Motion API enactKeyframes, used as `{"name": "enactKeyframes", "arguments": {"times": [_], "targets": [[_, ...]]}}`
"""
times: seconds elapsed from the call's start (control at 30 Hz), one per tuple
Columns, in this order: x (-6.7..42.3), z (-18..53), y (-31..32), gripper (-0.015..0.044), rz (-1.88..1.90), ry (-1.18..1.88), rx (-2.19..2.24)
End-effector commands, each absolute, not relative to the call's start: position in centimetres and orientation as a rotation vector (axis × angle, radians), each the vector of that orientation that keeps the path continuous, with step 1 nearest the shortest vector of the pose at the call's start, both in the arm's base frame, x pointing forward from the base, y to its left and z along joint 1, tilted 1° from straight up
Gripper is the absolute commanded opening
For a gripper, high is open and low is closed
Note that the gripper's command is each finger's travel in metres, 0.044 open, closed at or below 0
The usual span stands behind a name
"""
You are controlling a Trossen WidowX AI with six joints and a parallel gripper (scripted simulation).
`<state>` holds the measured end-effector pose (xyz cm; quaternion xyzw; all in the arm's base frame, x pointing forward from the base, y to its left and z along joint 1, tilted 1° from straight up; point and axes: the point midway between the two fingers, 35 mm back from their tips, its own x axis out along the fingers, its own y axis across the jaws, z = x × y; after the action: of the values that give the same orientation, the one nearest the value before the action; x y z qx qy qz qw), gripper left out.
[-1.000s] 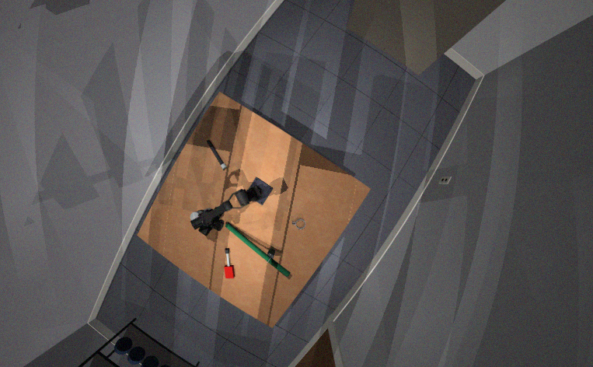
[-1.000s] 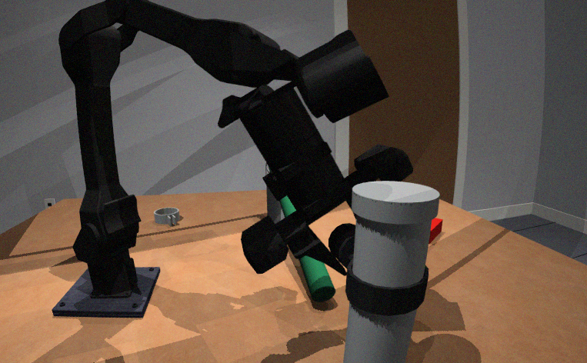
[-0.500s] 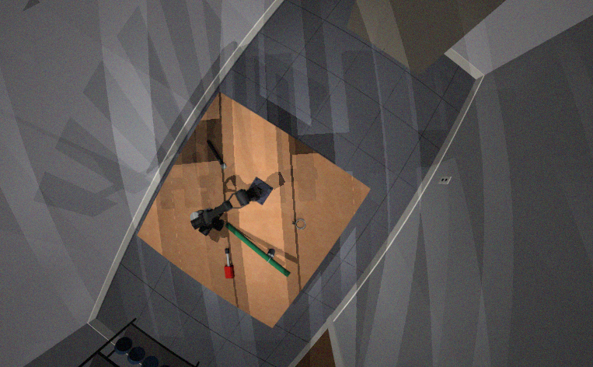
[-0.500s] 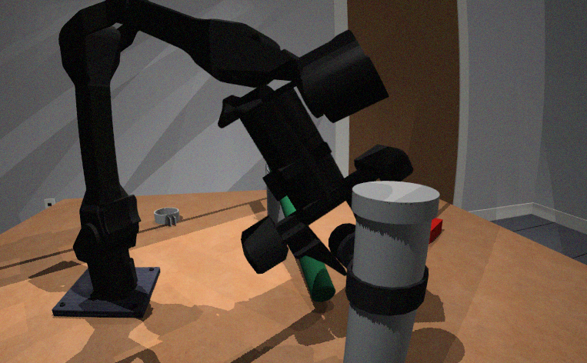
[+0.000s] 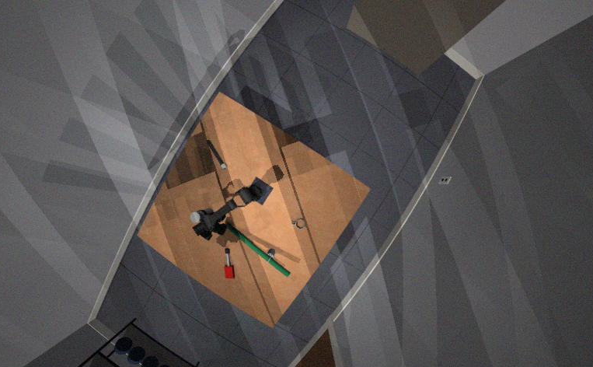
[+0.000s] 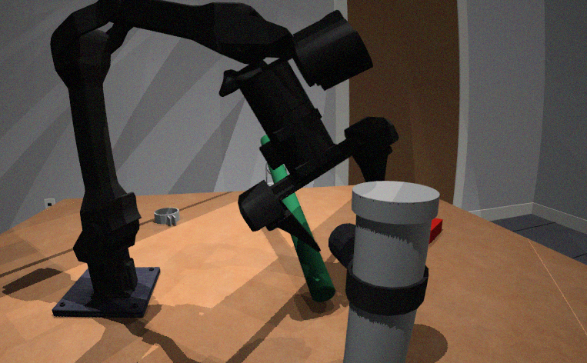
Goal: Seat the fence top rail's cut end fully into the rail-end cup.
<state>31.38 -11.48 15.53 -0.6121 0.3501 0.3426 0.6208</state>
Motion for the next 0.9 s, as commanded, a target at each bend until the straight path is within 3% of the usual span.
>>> {"name": "enactKeyframes", "arguments": {"times": [0.0,0.13,0.67,0.87], "targets": [[31.3,16.5,-10.8,0.044,0.778,0.806,-1.409],[31.6,16.8,-10.2,0.044,0.731,0.831,-1.31],[30.3,24.4,-0.5,0.044,0.134,1.015,-0.183],[29.6,25.5,0.8,0.044,0.042,1.018,-0.008]]}}
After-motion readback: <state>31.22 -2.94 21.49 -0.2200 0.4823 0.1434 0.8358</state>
